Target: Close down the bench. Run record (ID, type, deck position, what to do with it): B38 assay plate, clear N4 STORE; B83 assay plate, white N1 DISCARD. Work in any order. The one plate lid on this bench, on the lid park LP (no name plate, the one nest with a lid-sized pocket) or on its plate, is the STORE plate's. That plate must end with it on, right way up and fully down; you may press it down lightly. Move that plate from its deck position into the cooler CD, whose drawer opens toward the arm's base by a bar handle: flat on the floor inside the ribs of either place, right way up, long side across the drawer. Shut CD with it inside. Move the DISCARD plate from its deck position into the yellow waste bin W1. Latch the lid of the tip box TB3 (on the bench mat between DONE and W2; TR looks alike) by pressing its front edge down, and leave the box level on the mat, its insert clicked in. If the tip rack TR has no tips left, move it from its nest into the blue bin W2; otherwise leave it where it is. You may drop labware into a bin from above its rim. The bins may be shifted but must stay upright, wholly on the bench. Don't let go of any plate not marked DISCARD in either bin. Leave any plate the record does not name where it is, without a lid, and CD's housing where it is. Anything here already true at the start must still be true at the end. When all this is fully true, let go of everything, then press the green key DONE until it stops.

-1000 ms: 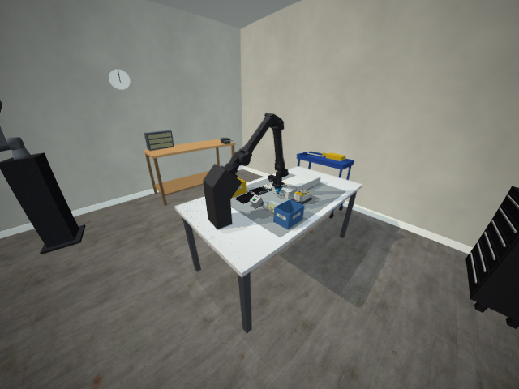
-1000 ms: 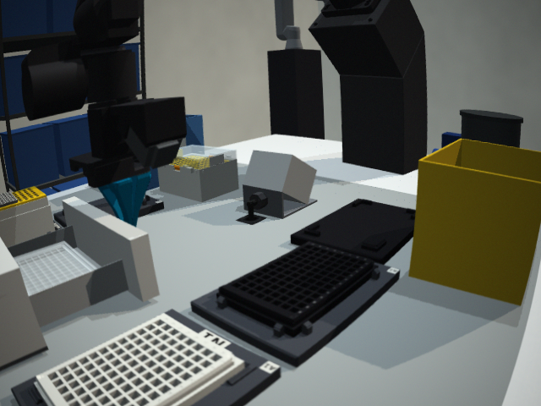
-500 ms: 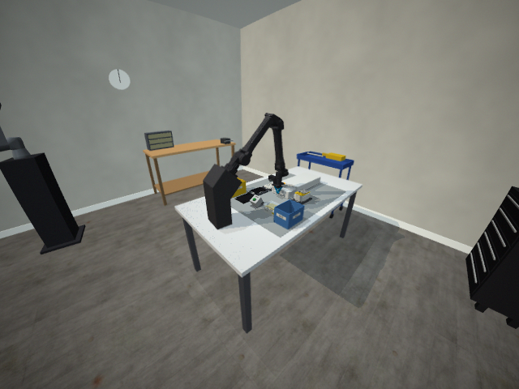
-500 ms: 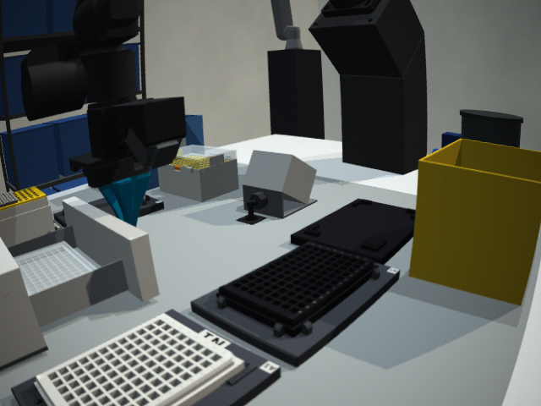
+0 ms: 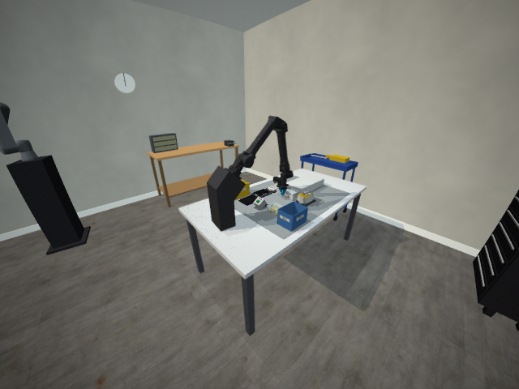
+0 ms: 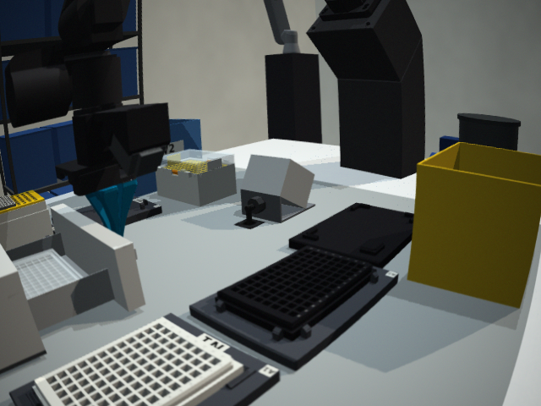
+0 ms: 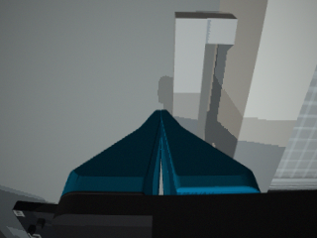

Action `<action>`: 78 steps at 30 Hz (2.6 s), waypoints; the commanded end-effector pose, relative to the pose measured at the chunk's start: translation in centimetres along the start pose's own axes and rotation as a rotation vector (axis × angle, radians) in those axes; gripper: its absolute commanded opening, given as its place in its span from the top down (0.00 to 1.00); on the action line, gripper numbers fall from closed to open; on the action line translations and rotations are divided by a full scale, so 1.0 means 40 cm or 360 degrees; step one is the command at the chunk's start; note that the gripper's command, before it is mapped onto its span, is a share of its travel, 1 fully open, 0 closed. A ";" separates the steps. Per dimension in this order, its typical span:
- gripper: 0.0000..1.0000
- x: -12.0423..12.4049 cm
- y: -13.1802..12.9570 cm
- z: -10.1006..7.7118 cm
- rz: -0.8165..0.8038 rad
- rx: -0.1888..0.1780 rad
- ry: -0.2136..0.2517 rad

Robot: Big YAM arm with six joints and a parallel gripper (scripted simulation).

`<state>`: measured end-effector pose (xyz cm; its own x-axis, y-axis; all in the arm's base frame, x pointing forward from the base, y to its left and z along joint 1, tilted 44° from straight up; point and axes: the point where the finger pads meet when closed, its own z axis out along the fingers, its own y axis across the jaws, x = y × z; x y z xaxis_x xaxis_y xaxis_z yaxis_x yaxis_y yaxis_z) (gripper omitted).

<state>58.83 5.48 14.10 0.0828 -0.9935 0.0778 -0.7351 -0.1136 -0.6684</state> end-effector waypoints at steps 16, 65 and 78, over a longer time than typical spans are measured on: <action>1.00 -0.017 -0.124 -0.001 0.0009 0.0093 -0.0010; 1.00 -0.018 -0.153 -0.003 0.0008 0.0086 -0.0010; 1.00 -0.017 -0.191 -0.005 0.0009 0.0089 -0.0009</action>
<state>62.07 5.98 17.20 0.0832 -0.9935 0.0778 -0.7326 -0.1138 -0.6711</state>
